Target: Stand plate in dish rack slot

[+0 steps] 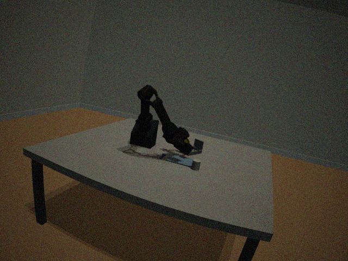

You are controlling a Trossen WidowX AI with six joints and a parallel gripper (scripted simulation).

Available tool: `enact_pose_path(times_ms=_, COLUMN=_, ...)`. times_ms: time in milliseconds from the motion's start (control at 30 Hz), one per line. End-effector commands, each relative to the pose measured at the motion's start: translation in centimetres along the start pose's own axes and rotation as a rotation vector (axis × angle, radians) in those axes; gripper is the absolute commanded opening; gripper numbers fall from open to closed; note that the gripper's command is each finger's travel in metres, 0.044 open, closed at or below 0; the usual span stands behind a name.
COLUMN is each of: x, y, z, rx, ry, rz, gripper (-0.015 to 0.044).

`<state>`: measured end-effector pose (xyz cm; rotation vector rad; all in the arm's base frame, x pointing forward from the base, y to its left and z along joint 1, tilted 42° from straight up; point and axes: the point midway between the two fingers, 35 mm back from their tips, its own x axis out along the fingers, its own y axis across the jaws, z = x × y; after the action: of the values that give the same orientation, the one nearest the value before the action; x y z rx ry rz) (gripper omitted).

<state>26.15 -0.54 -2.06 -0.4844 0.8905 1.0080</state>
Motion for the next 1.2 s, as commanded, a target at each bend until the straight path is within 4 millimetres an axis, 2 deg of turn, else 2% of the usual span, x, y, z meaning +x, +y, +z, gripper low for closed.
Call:
enact_pose_path(times_ms=0, x=-0.3, y=0.1, z=-0.3, rx=-0.086, ry=-0.057, rz=-0.027, gripper=0.0)
enact_pose_path(times_ms=433, x=-1.7, y=-0.5, z=-0.8, rx=-0.391, ry=-0.197, rz=-0.184, gripper=0.0)
enact_pose_path(times_ms=767, x=-1.7, y=-0.5, z=-0.8, rx=-0.395, ry=-0.198, rz=-0.187, gripper=0.0)
enact_pose_path(times_ms=933, x=-0.4, y=-0.8, z=-0.3, rx=-0.392, ry=-0.192, rz=-0.187, gripper=0.0)
enact_pose_path(times_ms=1167, x=0.3, y=-0.9, z=0.0, rx=-0.397, ry=-0.193, rz=-0.192, gripper=0.0)
